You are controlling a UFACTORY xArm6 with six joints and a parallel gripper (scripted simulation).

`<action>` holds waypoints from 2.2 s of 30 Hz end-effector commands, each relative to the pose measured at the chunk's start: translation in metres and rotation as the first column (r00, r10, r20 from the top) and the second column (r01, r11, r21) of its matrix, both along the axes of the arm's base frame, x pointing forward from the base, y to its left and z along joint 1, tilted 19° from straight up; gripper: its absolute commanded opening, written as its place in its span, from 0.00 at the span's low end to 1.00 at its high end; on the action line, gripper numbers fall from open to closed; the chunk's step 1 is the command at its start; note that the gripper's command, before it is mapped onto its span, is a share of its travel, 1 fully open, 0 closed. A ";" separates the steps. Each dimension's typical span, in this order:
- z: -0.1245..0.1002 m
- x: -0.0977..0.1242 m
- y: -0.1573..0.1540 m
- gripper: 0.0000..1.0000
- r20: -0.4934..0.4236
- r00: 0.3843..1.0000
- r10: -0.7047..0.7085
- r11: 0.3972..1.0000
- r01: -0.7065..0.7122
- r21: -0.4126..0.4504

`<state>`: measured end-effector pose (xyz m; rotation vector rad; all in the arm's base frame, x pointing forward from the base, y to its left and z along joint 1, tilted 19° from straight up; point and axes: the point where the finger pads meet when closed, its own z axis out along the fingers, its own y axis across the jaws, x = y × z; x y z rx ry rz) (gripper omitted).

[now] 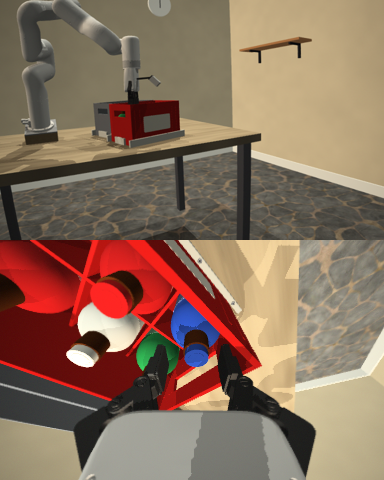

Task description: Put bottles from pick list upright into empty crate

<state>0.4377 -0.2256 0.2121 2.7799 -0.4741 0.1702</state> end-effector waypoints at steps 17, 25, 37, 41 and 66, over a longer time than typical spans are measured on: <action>-0.017 0.002 -0.007 0.65 0.004 1.000 0.001 1.000 -0.001 -0.002; -0.017 0.003 -0.007 0.65 0.004 1.000 0.001 1.000 -0.001 -0.002; -0.014 0.002 -0.006 0.00 0.004 1.000 0.001 1.000 -0.001 -0.002; -0.014 0.002 -0.006 0.00 0.004 1.000 0.001 1.000 -0.001 -0.002; -0.014 0.002 -0.006 0.00 0.004 1.000 0.001 1.000 -0.001 -0.002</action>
